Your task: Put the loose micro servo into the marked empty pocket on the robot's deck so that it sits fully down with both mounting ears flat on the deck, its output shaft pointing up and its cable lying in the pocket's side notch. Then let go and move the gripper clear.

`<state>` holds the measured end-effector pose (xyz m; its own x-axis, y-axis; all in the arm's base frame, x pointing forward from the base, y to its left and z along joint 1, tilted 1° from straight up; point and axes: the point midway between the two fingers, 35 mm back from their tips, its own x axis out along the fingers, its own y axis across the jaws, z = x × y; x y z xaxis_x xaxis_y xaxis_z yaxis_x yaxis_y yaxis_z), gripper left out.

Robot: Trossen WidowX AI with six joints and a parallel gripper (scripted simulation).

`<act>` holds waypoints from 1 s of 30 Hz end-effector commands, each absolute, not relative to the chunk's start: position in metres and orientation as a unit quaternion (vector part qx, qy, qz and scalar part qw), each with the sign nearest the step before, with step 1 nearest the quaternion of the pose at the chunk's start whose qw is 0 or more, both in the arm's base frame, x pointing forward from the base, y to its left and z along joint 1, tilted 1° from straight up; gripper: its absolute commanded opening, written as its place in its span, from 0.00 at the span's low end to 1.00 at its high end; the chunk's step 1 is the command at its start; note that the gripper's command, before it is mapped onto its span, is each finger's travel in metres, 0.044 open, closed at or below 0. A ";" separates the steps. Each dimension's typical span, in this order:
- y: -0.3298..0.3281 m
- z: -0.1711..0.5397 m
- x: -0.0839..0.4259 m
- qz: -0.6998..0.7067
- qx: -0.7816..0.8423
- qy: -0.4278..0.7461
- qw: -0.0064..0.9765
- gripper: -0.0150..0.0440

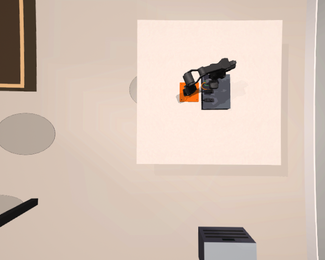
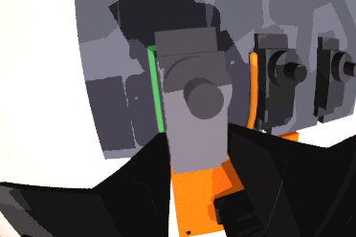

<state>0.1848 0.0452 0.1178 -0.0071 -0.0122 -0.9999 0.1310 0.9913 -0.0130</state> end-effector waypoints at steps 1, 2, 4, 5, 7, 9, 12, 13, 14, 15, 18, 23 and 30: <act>0.045 0.114 0.184 -0.051 0.044 0.707 0.704 0.25; 0.045 0.113 0.184 -0.051 0.044 0.707 0.704 0.25; 0.045 0.112 0.184 -0.051 0.044 0.707 0.704 0.25; 0.045 0.111 0.184 -0.051 0.044 0.707 0.704 0.25; 0.045 0.110 0.184 -0.051 0.044 0.707 0.704 0.25; 0.045 0.108 0.184 -0.051 0.044 0.707 0.704 0.25; 0.045 0.106 0.184 -0.051 0.044 0.707 0.704 0.25; 0.045 0.106 0.184 -0.051 0.044 0.707 0.704 0.25; 0.045 0.105 0.184 -0.051 0.044 0.707 0.704 0.25; 0.045 0.104 0.184 -0.051 0.044 0.707 0.704 0.25; 0.045 0.102 0.184 -0.051 0.044 0.707 0.704 0.25; 0.045 0.098 0.184 -0.051 0.044 0.707 0.704 0.25; 0.045 0.094 0.184 -0.051 0.044 0.707 0.704 0.25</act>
<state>0.1839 0.0453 0.0972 -0.0039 -0.0077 -1.0000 0.1343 0.9909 -0.0082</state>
